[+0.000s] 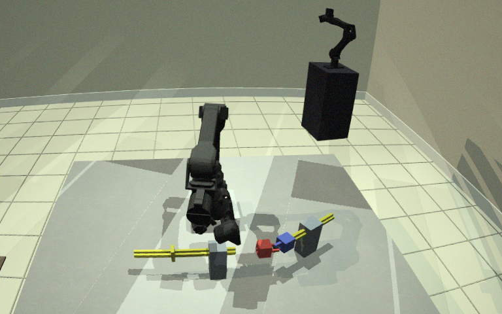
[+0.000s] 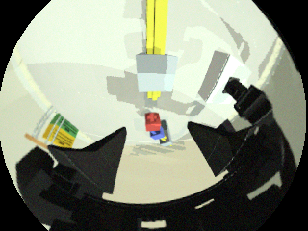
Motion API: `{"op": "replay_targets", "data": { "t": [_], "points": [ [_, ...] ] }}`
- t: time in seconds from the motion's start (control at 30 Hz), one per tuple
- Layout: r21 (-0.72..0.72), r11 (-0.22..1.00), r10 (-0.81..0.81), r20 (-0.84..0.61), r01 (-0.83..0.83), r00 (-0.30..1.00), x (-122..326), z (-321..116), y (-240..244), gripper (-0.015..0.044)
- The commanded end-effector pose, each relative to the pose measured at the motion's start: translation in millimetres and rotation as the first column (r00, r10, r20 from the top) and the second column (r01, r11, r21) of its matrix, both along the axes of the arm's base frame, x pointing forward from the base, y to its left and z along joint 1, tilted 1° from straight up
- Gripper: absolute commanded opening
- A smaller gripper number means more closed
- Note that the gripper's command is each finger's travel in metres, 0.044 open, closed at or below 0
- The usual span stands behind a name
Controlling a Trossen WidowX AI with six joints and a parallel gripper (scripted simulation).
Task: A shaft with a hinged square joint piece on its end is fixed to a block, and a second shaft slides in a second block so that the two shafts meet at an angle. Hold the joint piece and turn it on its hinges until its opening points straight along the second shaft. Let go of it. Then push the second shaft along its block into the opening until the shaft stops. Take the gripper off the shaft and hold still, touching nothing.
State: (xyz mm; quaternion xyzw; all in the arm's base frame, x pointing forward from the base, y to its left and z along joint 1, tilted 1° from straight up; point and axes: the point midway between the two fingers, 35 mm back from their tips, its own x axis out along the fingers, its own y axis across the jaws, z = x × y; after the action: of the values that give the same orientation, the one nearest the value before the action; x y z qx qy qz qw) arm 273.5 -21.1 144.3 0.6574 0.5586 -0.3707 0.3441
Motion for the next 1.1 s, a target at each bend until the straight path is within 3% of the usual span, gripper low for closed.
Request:
{"op": "replay_targets", "data": {
  "t": [0.0, 0.17, 0.53, 1.07],
  "points": [
    [0.011, 1.000, -0.023, 0.001, 0.023, 1.000, -0.2, 1.0, -0.5, 0.0440],
    [0.002, 1.000, -0.006, 0.012, 0.006, 1.000, 0.3, 0.8, -3.2, 0.0440],
    [-0.180, 0.946, 0.296, 0.146, -0.269, 0.944, 5.2, -0.8, -50.8, 0.0440],
    [-0.436, 0.657, 0.722, 0.128, -0.615, 0.680, -0.6, -0.8, -124.9, 0.0440]
  ]
}}
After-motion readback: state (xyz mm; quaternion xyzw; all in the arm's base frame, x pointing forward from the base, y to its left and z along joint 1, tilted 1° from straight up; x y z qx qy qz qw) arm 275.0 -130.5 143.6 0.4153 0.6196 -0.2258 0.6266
